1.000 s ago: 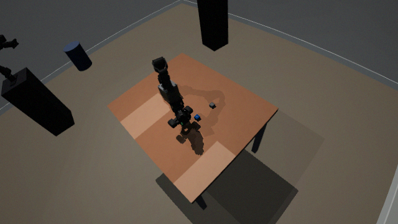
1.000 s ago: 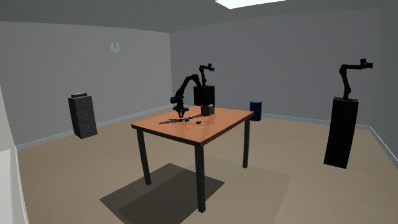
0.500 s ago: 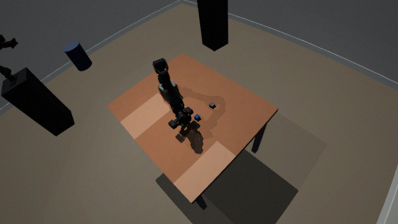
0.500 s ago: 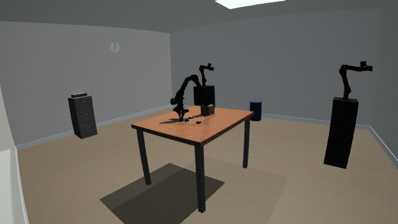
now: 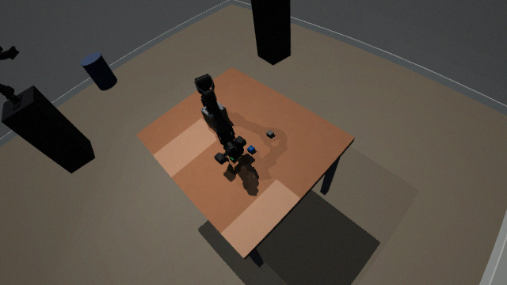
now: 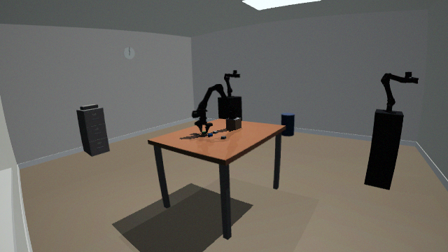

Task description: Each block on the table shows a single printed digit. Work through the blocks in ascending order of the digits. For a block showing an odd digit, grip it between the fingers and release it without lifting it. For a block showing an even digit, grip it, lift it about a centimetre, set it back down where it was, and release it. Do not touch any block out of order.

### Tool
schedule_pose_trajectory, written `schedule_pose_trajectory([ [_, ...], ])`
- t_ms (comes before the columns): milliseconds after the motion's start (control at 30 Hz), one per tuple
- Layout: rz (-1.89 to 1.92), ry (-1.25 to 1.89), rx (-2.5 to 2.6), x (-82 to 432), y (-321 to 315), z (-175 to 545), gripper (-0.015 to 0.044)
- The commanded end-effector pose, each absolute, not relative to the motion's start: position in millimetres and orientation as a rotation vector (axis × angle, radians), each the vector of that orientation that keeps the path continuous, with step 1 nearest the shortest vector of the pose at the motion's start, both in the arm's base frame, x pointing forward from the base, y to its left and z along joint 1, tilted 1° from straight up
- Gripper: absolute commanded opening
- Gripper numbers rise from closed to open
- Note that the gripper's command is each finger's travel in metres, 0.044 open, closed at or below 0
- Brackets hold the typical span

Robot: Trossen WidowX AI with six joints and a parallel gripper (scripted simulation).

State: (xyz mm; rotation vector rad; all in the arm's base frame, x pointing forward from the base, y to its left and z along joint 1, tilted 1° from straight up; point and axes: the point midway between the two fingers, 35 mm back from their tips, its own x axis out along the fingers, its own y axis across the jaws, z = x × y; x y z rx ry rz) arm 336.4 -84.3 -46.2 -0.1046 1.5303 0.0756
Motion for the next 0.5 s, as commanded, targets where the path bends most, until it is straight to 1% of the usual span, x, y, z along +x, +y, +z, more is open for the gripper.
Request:
schedule_pose_trajectory([
  [0, 0.078, 1.53, -0.108, 336, -84, -47, 0.04],
  [100, 0.078, 1.53, -0.108, 336, -84, -44, 0.04],
  [233, 0.078, 1.53, -0.108, 335, -84, -10, 0.04],
  [400, 0.08, 1.53, -0.109, 335, -83, -10, 0.04],
  [467, 0.09, 1.528, -0.115, 337, -71, -7, 0.04],
])
